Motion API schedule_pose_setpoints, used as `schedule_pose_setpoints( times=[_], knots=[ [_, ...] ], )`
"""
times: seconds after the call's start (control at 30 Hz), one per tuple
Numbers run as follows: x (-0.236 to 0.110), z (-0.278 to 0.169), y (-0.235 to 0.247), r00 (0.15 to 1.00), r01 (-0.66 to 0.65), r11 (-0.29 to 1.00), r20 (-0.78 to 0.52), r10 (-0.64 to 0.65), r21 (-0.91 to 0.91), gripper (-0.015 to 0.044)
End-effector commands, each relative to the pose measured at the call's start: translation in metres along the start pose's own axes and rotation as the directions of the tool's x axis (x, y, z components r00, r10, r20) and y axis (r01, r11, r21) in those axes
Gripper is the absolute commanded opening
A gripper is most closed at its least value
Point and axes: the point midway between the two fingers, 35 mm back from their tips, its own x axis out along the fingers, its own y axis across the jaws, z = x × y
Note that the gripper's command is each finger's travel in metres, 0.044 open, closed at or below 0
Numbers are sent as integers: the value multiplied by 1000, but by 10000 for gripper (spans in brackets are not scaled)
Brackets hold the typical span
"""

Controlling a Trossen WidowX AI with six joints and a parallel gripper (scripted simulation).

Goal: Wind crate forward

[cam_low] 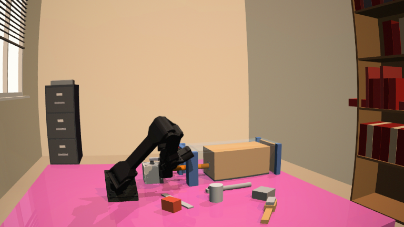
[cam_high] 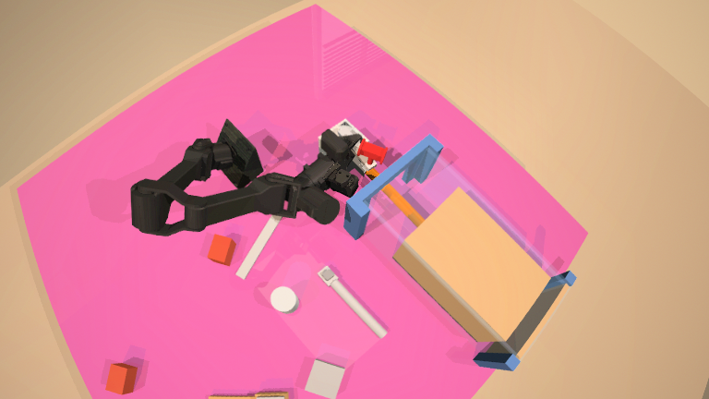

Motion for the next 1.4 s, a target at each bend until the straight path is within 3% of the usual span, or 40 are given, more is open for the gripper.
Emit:
schedule_pose_setpoints(
  times=[0.0, 0.6, 0.73, 0.93, 1.37],
  knots=[
    [1, -1, -3, 1000, 7, 1000, -1, -7, -3, 240],
    [-2, 1, 0, 1000, 1, 1000, 0, -1, 0, 240],
    [-31, 5, -2, 1000, 9, 1000, -1, -9, -1, 240],
    [-108, 0, -4, 1000, 6, 1000, -2, -6, 1, 240],
    [-110, 0, -4, 1000, 6, 1000, -2, -6, 1, 240]
  ],
)
